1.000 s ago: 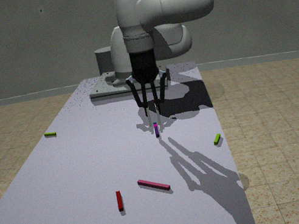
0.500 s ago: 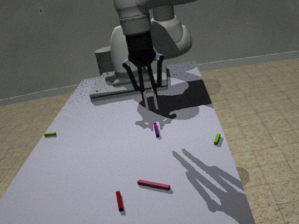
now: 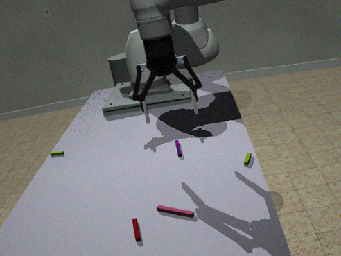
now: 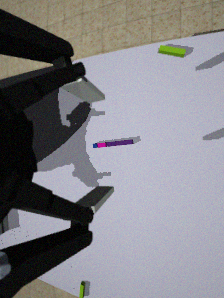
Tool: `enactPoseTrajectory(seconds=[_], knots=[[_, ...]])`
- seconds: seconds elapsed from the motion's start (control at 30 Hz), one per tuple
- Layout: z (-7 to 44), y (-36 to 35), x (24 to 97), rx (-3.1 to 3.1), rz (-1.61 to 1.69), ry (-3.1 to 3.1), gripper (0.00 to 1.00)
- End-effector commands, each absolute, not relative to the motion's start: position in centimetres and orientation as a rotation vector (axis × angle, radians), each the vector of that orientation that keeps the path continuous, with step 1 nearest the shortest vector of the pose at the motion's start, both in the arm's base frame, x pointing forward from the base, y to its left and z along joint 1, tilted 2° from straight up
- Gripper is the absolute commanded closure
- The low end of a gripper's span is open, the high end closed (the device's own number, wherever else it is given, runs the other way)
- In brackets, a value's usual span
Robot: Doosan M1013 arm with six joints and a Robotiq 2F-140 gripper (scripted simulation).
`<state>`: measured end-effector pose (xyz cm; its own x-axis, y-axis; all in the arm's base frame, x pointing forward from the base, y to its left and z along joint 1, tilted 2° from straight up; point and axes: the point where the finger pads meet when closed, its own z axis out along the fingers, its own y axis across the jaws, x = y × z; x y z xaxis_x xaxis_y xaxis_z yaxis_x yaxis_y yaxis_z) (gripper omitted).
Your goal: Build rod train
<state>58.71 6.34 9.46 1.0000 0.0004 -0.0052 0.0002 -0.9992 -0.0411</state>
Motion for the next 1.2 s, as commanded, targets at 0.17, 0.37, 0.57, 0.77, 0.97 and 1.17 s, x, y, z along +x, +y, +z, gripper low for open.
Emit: enactPoseTrajectory(seconds=[0.17, 0.37, 0.57, 0.77, 0.97, 1.17], knots=[[9.5, 6.3, 58.7, -3.100, 0.008, 0.000, 0.00], [9.5, 6.3, 58.7, -3.100, 0.008, 0.000, 0.00], [10.7, 6.3, 58.7, -3.100, 0.008, 0.000, 0.00], [13.2, 6.2, 58.7, -3.100, 0.008, 0.000, 0.00], [15.0, 6.1, 58.7, -3.100, 0.008, 0.000, 0.00], [16.7, 6.0, 58.7, -3.100, 0.008, 0.000, 0.00]])
